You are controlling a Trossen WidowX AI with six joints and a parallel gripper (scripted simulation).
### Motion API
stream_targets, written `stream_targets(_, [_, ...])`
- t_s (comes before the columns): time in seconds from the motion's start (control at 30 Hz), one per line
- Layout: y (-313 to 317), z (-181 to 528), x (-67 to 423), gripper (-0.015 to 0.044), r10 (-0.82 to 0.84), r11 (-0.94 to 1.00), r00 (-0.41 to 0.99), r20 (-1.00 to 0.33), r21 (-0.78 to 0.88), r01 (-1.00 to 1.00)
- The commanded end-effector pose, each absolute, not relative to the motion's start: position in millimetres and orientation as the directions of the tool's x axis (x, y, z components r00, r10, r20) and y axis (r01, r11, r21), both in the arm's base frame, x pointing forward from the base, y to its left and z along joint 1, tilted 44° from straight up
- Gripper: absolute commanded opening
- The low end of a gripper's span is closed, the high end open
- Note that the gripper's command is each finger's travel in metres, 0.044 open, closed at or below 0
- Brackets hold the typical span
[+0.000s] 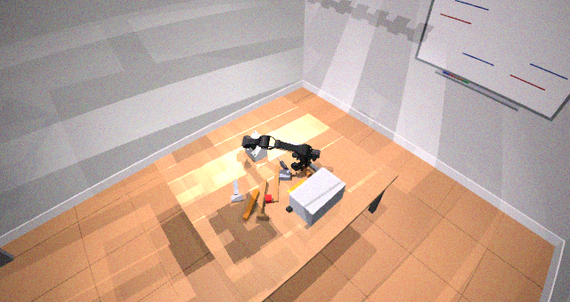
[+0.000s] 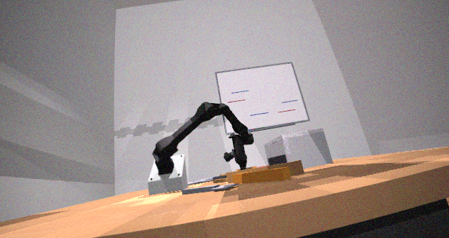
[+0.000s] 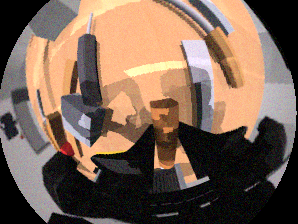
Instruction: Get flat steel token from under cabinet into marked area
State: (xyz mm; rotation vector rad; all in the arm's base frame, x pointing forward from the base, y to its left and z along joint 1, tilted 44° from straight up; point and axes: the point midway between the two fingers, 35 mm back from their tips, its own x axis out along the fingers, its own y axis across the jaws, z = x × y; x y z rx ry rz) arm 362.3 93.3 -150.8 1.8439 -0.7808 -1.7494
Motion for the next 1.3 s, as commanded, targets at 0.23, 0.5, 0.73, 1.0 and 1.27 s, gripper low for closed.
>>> stream_targets(0.23, [93.9, -150.8, 374.0, 0.0, -0.688, -0.725, 0.024, -0.725, 0.685, -0.079])
stream_targets(0.5, [90.0, -148.6, 375.5, 0.0, -0.688, -0.724, 0.024, -0.725, 0.685, -0.079])
stream_targets(0.73, [83.1, -143.9, 375.0, 0.0, -0.689, -0.724, 0.024, -0.725, 0.685, -0.079])
stream_targets(1.0, [75.8, -138.0, 374.0, 0.0, -0.689, -0.723, 0.023, -0.724, 0.686, -0.078])
stream_targets(1.27, [73.1, -135.8, 373.6, 0.0, -0.689, -0.723, 0.023, -0.724, 0.686, -0.078])
